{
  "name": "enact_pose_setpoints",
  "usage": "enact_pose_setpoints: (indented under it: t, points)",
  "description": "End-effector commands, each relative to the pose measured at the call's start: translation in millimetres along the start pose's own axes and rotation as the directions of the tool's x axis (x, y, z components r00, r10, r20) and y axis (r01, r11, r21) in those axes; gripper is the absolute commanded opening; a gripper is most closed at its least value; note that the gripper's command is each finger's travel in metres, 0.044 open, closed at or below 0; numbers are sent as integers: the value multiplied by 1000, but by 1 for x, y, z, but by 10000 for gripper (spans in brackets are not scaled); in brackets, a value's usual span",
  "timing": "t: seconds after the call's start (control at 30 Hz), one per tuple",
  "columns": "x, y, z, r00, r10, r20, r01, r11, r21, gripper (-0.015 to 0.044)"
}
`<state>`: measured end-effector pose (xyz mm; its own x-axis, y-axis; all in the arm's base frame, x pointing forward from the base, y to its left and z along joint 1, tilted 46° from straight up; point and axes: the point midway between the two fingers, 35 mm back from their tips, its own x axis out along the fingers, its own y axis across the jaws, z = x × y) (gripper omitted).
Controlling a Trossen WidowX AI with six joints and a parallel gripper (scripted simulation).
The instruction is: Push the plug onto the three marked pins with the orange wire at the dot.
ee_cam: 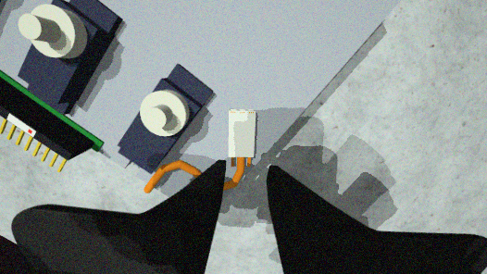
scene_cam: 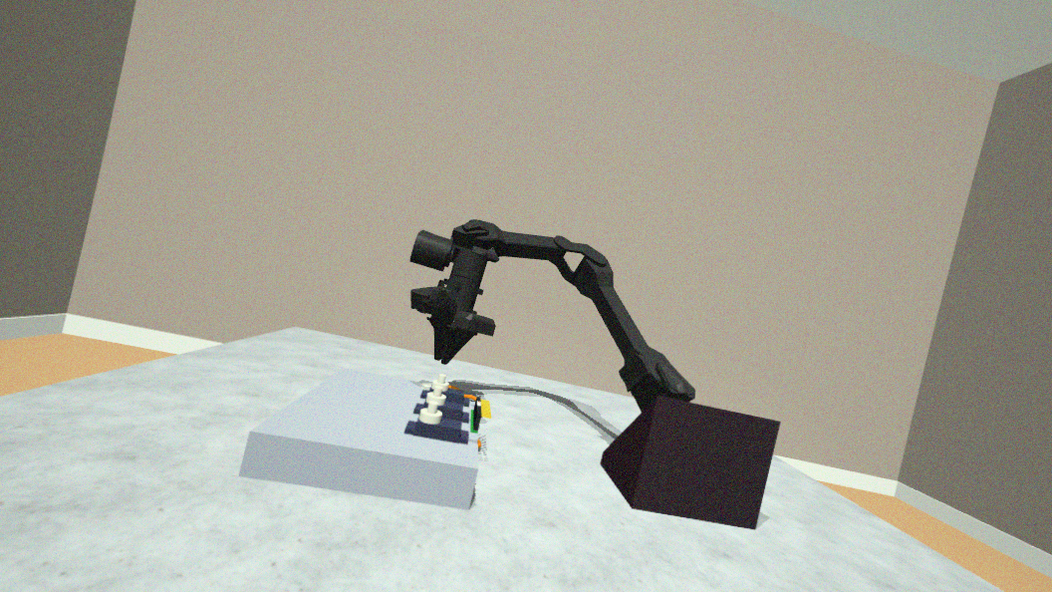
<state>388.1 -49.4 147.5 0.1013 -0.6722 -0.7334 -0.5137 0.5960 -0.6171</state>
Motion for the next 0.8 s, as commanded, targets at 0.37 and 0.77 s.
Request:
enact_pose_setpoints:
  t: [0.37,0.77]
  points:
    - [20,2,1,997,-16,-81,7,994,-108,115]
    - [36,1,-1,997,-17,-82,8,994,-108,115]
